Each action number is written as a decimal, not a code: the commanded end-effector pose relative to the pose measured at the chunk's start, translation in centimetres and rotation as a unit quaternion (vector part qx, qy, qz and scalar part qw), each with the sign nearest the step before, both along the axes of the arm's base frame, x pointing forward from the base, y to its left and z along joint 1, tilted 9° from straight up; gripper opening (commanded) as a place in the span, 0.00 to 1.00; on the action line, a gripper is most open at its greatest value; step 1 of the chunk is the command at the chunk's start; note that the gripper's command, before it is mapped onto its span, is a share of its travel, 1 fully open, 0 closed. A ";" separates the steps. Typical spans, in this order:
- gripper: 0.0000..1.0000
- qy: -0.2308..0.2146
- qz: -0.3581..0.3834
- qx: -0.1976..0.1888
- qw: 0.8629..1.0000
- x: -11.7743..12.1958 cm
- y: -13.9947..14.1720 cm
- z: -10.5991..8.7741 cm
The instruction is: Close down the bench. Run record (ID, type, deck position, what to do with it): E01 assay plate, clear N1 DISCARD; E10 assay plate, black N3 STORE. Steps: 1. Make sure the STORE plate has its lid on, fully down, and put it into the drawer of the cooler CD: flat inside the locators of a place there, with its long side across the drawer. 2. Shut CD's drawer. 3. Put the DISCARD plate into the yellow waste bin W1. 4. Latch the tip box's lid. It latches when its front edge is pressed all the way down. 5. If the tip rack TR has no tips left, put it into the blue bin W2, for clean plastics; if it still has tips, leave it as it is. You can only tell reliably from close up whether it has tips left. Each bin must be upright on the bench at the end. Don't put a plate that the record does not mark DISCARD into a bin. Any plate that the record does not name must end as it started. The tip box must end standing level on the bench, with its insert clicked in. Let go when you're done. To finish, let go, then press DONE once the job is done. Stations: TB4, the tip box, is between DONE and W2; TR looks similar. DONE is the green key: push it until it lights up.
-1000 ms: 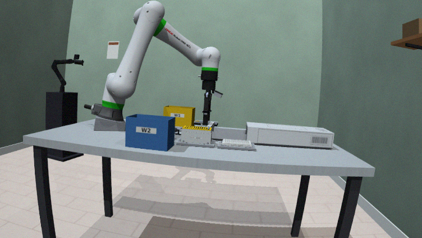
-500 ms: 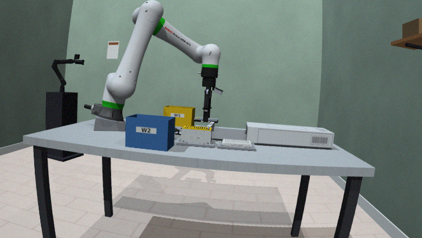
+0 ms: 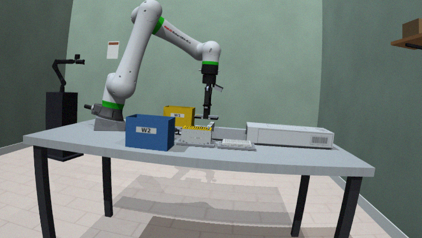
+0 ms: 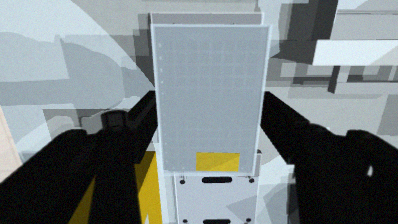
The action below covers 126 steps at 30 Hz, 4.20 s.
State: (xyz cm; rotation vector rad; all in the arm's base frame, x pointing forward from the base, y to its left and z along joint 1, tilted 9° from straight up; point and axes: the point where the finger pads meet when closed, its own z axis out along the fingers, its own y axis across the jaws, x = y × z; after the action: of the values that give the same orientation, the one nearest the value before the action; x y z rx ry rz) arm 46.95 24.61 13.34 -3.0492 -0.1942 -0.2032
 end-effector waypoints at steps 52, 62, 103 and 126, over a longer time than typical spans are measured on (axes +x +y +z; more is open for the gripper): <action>0.10 -0.001 0.000 0.000 1.000 -0.7 -0.5 6.2; 0.10 -0.005 0.049 -0.006 0.999 -0.2 -1.1 6.3; 0.10 -0.054 0.598 -0.077 0.796 6.1 -8.4 6.4; 0.10 -0.063 0.698 -0.090 0.707 9.8 -12.6 6.6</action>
State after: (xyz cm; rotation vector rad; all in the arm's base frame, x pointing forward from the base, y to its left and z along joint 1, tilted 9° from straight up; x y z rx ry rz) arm 56.29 12.53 19.78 -2.0964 -2.3784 -0.2386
